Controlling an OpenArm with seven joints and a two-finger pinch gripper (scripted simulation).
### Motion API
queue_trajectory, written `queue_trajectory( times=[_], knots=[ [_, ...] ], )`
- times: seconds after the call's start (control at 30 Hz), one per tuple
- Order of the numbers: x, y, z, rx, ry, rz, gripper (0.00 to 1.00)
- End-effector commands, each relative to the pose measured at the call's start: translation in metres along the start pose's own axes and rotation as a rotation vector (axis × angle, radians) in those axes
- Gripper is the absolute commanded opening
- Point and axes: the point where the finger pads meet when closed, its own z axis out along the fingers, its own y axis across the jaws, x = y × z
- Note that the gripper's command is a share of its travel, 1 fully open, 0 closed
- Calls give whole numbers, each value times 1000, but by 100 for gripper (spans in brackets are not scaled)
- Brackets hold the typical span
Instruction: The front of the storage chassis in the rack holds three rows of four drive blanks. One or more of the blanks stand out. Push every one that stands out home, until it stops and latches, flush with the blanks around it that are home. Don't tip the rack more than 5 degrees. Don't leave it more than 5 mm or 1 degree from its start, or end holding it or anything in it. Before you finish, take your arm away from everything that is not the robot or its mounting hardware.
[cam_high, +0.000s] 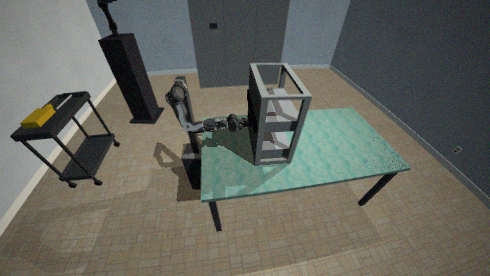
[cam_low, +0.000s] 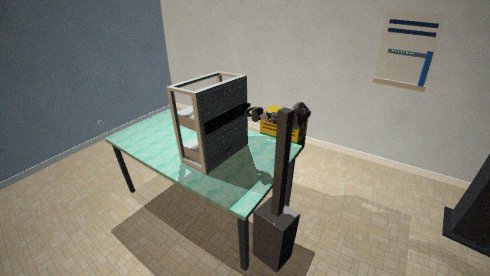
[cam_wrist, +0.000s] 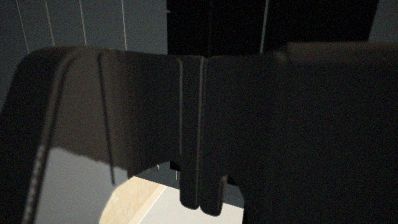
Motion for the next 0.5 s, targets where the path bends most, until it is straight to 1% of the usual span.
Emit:
queue_trajectory(
  times=[0.0, 0.1, 0.47],
  knots=[
    [2, 3, 3, -5, 7, -4, 0],
    [2, 2, 7, -5, 7, -4, 0],
    [2, 2, 8, -5, 7, -4, 0]
  ],
)
